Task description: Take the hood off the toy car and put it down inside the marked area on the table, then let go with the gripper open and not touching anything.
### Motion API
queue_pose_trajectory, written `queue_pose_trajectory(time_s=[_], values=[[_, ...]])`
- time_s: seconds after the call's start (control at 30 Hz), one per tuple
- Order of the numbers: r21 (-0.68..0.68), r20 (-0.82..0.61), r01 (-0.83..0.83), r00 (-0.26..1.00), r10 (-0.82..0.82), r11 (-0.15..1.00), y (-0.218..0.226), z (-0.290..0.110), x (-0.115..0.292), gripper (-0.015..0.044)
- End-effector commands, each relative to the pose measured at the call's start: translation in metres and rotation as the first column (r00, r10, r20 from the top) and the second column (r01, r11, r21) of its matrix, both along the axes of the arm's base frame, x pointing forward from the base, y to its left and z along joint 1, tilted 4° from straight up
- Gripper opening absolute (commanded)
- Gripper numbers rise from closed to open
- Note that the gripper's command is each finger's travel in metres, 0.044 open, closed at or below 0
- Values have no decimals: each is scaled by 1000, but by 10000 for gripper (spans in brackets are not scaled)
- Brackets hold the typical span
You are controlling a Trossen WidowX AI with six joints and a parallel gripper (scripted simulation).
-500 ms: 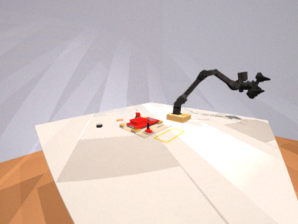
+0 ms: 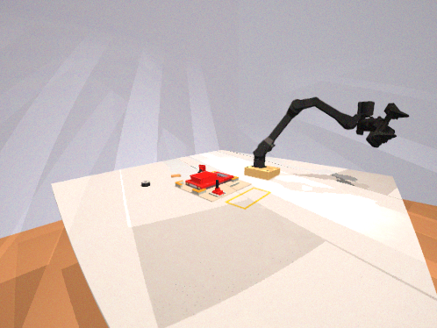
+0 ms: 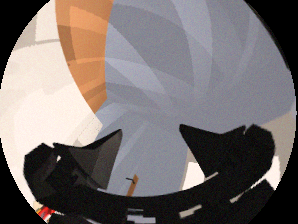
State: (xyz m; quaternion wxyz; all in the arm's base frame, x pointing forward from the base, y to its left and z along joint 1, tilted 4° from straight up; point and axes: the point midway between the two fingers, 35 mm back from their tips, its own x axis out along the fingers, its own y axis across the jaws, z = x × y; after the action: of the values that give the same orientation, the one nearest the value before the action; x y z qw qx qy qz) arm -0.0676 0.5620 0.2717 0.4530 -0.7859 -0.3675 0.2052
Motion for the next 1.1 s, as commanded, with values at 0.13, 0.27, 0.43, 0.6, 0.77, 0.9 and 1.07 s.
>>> queue_pose_trajectory(time_s=[0.13,0.27,0.43,0.6,0.77,0.9,1.07], values=[[-27,-93,95,991,-98,995,6,-16,98,440],[-29,-135,125,983,-127,992,0,-17,128,440],[-51,-204,194,958,-200,980,-10,-30,186,440],[-81,-292,280,911,-292,957,-31,-46,252,440],[-113,-385,372,839,-385,922,-62,-63,314,440],[-131,-468,451,757,-456,883,-95,-77,357,440],[-156,-570,554,626,-532,818,-142,-96,404,440]])
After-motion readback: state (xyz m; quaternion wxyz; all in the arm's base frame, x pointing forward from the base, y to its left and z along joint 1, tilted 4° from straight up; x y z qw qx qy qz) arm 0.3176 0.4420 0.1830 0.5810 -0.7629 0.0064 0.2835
